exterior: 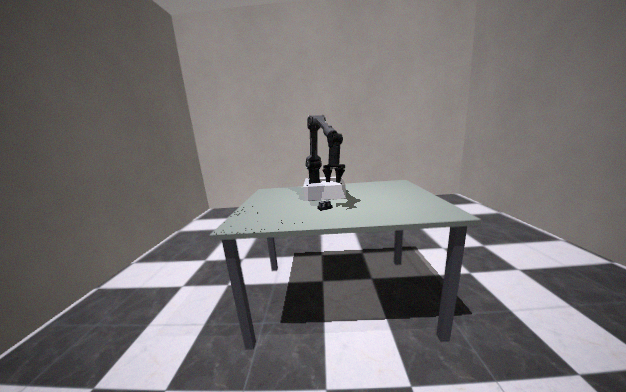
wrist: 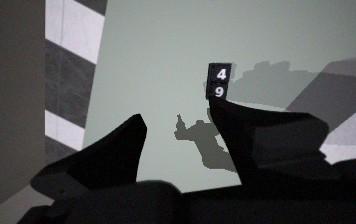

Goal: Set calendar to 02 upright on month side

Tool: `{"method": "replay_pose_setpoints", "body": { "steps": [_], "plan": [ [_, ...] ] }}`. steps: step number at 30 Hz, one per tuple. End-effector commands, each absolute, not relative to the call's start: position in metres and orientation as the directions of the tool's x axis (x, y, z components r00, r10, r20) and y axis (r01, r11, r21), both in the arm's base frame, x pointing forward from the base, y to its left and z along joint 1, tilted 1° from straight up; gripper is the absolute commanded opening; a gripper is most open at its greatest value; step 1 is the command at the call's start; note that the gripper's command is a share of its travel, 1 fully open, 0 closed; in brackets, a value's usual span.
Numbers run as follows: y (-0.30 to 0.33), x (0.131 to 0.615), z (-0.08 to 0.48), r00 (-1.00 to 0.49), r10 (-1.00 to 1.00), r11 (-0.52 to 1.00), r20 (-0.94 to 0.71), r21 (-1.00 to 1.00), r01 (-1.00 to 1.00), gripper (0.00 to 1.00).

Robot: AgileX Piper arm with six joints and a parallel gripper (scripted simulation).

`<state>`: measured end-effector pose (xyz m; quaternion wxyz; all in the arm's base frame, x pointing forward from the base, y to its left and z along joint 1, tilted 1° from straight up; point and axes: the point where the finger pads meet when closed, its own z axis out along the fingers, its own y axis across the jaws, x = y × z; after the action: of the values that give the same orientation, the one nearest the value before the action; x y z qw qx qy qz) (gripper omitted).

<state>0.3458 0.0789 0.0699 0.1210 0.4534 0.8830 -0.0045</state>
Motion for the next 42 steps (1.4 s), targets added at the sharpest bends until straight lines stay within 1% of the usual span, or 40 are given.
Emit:
{"method": "replay_pose_setpoints", "body": {
  "steps": [1, 4, 9, 26, 32, 38, 40, 42],
  "plan": [
    [0.046, 0.325, 0.069, -0.482, 0.867, 0.491, -0.122, 0.054, 0.869, 1.0],
    [0.025, 0.303, 0.07, -0.396, 0.918, 0.397, -0.031, 0.018, 0.918, 1.0],
    [0.019, 0.295, 0.07, -0.362, 0.932, 0.362, 0.005, 0.007, 0.932, 1.0],
    [0.019, 0.296, 0.07, -0.365, 0.931, 0.365, 0.007, 0.006, 0.931, 1.0],
    [0.019, 0.296, 0.068, -0.421, 0.907, 0.421, 0.007, 0.005, 0.907, 1.0],
    [0.019, 0.296, 0.064, -0.565, 0.825, 0.565, 0.008, 0.005, 0.825, 1.0],
    [0.019, 0.296, 0.064, -0.565, 0.825, 0.565, 0.008, 0.005, 0.825, 1.0],
    [0.019, 0.296, 0.063, -0.631, 0.776, 0.631, 0.008, 0.006, 0.776, 1.0]
  ]
}}
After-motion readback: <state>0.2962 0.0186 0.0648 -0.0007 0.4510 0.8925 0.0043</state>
